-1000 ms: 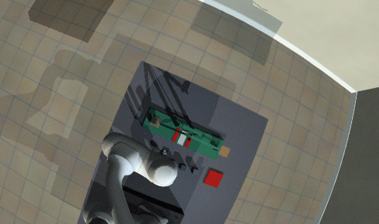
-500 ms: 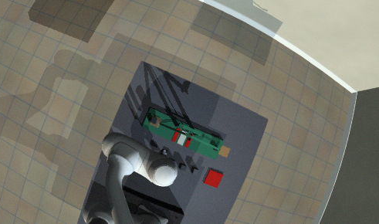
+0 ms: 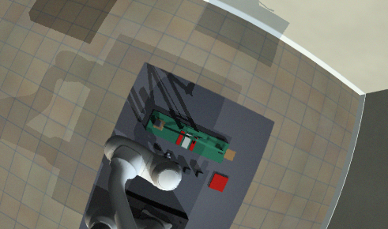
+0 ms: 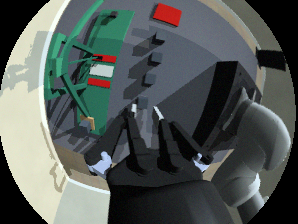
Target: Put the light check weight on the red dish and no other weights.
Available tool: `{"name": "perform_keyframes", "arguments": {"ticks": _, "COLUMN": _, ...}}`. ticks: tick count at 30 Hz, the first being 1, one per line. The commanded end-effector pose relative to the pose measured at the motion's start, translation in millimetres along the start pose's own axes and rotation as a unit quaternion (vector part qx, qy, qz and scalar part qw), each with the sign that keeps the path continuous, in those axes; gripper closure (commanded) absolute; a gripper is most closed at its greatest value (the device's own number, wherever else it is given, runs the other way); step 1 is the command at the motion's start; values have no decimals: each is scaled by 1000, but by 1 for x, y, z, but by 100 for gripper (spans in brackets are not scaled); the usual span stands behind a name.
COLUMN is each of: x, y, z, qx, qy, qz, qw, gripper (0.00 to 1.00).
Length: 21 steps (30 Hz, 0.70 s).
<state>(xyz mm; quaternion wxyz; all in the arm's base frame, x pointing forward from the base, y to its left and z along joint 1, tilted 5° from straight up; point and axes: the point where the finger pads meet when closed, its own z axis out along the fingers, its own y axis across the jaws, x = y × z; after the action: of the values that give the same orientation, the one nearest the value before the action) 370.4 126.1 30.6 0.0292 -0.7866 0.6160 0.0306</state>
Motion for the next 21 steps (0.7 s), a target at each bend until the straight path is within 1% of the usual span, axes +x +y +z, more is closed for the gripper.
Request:
{"name": "perform_keyframes", "arguments": {"ticks": 1, "x": 0, "y": 0, "z": 1, "qx": 0, "qy": 0, "qz": 0, "qw": 1000, "gripper": 65}}
{"name": "perform_keyframes", "arguments": {"ticks": 13, "x": 0, "y": 0, "z": 10, "qx": 0, "qy": 0, "qz": 0, "qw": 1000, "gripper": 65}}
{"name": "perform_keyframes", "arguments": {"ticks": 21, "x": 0, "y": 0, "z": 21, "qx": 0, "qy": 0, "qz": 0, "qw": 1000, "gripper": 65}}
